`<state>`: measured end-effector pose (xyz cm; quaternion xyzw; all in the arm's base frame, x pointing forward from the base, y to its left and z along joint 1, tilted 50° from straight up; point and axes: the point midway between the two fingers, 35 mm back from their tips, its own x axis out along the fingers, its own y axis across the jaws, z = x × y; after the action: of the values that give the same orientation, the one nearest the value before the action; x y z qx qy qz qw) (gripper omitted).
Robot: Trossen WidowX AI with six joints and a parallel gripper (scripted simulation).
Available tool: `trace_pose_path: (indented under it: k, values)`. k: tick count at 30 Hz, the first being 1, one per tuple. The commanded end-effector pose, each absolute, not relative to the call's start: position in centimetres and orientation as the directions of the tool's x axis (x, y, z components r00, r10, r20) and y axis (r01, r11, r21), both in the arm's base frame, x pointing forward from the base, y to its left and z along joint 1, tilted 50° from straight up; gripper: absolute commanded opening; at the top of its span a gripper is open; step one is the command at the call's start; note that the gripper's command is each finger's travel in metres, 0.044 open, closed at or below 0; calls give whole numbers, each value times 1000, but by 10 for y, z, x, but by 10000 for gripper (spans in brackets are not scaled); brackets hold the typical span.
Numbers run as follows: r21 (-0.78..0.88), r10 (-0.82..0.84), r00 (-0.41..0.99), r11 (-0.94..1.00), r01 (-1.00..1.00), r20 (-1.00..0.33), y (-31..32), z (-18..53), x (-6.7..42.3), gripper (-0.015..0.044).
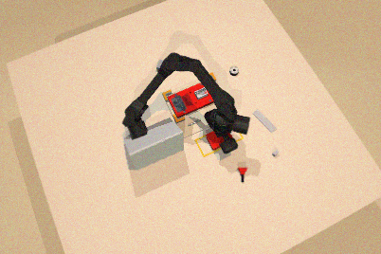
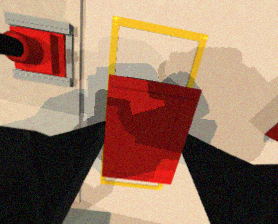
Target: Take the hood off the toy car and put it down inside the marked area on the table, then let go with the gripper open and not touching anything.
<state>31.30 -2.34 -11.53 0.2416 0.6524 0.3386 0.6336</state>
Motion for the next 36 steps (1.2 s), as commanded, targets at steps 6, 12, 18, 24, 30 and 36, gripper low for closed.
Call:
trace_pose_path:
  k: [6, 12, 18, 24, 30, 36]
  values:
    - [751, 747, -79, 651, -110, -660, -19, -118, 312, 0]
    - [748, 744, -81, 654, -114, -663, -21, -117, 313, 131]
    - [748, 744, -81, 654, -114, -663, -21, -117, 313, 289]
    - [748, 744, -81, 654, -114, -663, -21, -117, 313, 440]
    - [748, 744, -82, 654, -112, -663, -51, -93, 318, 440]
    - [751, 747, -83, 651, -112, -660, -75, -71, 318, 440]
